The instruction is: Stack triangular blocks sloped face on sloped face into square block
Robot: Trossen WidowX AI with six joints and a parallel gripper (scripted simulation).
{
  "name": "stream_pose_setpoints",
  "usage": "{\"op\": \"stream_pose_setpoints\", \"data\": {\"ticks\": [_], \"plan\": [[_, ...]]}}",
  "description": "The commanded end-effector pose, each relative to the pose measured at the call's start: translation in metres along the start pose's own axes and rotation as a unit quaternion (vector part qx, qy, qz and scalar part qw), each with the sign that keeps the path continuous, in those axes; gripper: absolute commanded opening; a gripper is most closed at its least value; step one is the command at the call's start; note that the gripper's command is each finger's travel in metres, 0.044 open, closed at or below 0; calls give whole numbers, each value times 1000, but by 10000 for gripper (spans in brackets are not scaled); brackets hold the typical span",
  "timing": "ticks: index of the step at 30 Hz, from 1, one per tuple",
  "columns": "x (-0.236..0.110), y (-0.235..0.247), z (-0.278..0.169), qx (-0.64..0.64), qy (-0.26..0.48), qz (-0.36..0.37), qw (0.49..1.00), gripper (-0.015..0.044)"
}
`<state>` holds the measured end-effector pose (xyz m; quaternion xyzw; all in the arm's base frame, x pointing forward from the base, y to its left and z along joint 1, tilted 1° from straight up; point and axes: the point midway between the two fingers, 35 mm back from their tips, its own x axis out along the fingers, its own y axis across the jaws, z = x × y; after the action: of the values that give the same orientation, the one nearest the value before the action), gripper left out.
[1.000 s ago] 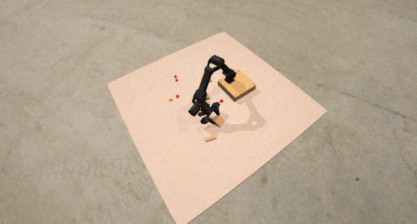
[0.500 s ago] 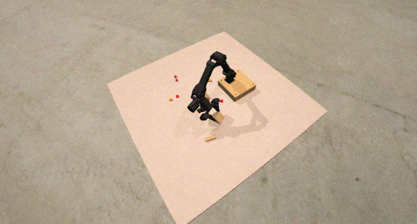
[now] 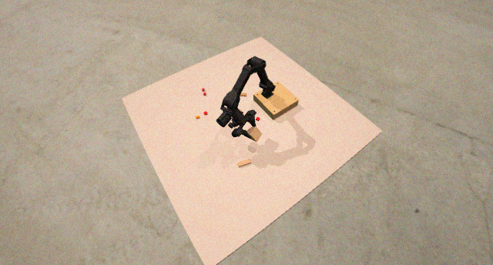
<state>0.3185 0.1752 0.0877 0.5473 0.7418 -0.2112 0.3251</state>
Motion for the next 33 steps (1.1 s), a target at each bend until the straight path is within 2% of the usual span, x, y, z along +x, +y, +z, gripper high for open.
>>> {"op": "stream_pose_setpoints", "data": {"ticks": [1, 17, 33], "plan": [[2, -1, 0, -18, -15, -6, 1000, 0], [14, -4, -6, -223, -170, -78, 957, 0], [11, -1, -20, -410, -304, -161, 845, 0]]}}
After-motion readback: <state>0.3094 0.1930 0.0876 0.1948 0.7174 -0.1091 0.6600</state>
